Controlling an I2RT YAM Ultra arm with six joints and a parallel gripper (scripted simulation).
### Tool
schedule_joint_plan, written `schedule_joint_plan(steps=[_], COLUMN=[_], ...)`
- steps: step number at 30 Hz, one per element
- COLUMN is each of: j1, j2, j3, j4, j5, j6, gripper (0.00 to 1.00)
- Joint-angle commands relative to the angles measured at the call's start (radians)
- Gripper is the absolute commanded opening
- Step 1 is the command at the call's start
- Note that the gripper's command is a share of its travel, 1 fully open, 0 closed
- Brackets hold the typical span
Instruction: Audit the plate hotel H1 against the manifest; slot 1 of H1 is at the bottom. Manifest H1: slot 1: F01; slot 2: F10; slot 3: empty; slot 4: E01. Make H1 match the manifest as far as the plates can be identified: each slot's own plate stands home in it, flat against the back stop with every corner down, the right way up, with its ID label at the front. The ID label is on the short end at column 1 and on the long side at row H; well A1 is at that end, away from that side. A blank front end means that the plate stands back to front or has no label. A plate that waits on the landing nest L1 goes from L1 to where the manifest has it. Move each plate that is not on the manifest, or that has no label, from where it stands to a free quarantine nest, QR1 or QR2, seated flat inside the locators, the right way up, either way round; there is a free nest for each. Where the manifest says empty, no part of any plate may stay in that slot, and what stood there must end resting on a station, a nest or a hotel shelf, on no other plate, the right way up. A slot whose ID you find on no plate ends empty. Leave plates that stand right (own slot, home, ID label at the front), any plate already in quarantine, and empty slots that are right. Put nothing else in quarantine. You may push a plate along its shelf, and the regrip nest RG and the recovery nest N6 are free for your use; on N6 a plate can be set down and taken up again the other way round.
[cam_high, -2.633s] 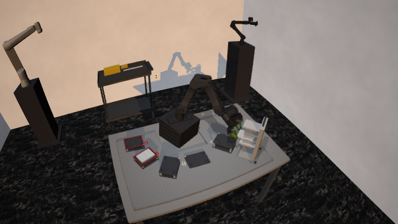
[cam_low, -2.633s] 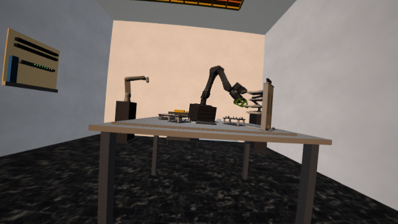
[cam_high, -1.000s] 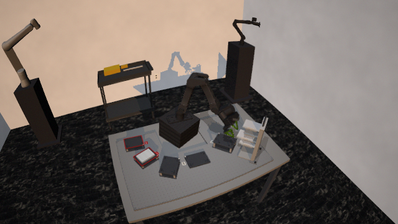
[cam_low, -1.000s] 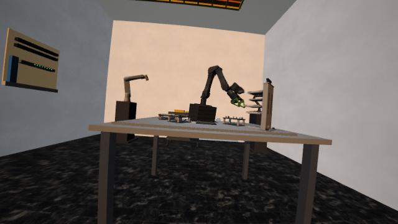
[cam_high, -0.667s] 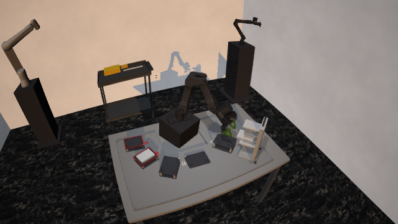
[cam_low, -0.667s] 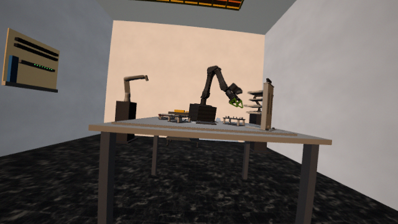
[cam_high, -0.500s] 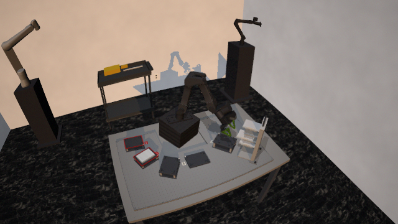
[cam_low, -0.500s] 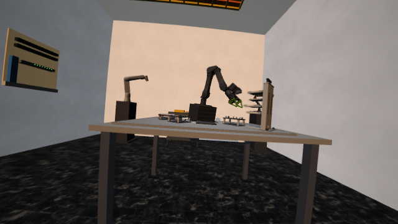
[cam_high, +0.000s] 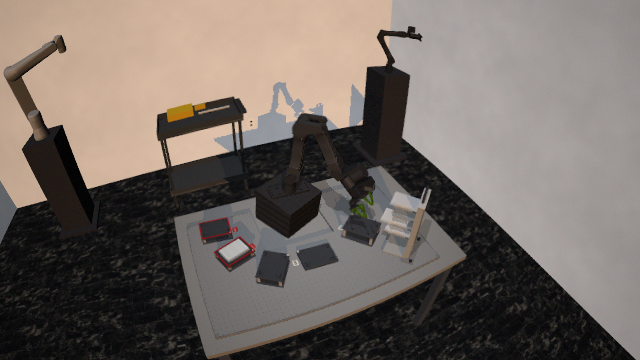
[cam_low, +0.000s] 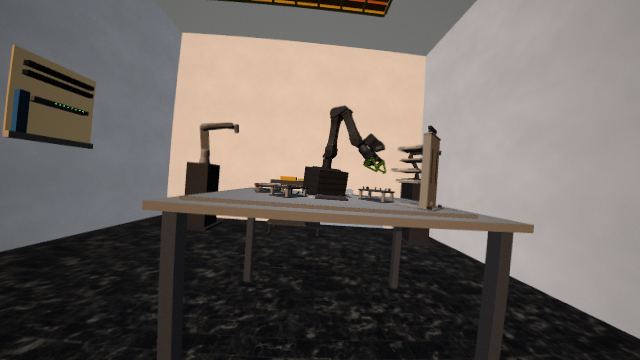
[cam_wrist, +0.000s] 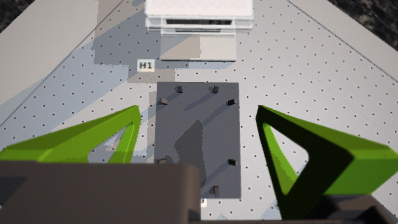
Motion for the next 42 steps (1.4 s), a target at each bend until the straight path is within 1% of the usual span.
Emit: schedule_joint_plan(steps=[1,10,21,22,42], j1=[0.001,0.014,0.014,0.013,0.013], j2=[-0.02,-0.068,-0.068,-0.053,-0.05], j3=[0.002,-0.055,-0.055,-0.06,-0.061], j4=[0.028,0.036,0.036,0.055,0.059], j5=[0.005,0.015,0.015,0.014,0.014], j6=[0.004,0.011,0.012,0.011,0.011], gripper=[1.0,1.0,1.0,0.0,0.0])
